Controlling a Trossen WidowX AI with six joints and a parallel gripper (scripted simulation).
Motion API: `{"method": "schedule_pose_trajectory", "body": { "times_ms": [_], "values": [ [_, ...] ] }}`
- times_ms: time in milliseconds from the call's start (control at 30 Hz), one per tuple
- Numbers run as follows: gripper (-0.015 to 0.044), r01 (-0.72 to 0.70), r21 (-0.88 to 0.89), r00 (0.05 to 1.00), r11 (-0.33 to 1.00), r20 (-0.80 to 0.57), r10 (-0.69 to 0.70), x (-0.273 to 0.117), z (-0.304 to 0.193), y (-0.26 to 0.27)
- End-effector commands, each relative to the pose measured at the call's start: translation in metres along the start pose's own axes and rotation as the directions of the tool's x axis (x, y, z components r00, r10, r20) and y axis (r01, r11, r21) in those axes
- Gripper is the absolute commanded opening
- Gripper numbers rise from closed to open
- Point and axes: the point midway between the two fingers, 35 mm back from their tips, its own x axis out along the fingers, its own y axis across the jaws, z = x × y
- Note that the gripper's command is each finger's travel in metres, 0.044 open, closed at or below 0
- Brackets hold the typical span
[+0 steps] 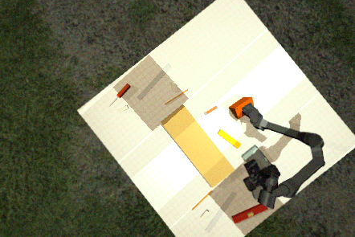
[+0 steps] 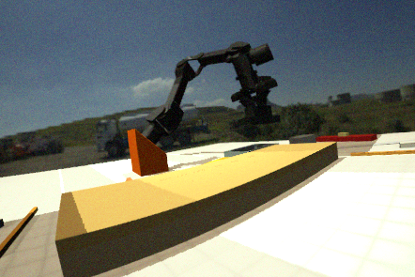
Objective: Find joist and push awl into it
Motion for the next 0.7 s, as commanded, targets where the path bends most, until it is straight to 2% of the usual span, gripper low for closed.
{"method": "schedule_pose_trajectory", "body": {
  "times_ms": [0, 267, 667],
  "values": [
    [0.0, -0.022, -0.078, 0.999, 0.997, 0.03, 0.024, -0.002, 0.005, 0.026],
    [0.0, -0.064, -0.186, 0.995, 0.98, 0.065, 0.078, -0.005, 0.007, 0.067],
    [0.0, -0.068, -0.19, 0.995, 0.979, 0.059, 0.081, 0.005, 0.004, 0.065]
  ]
}}
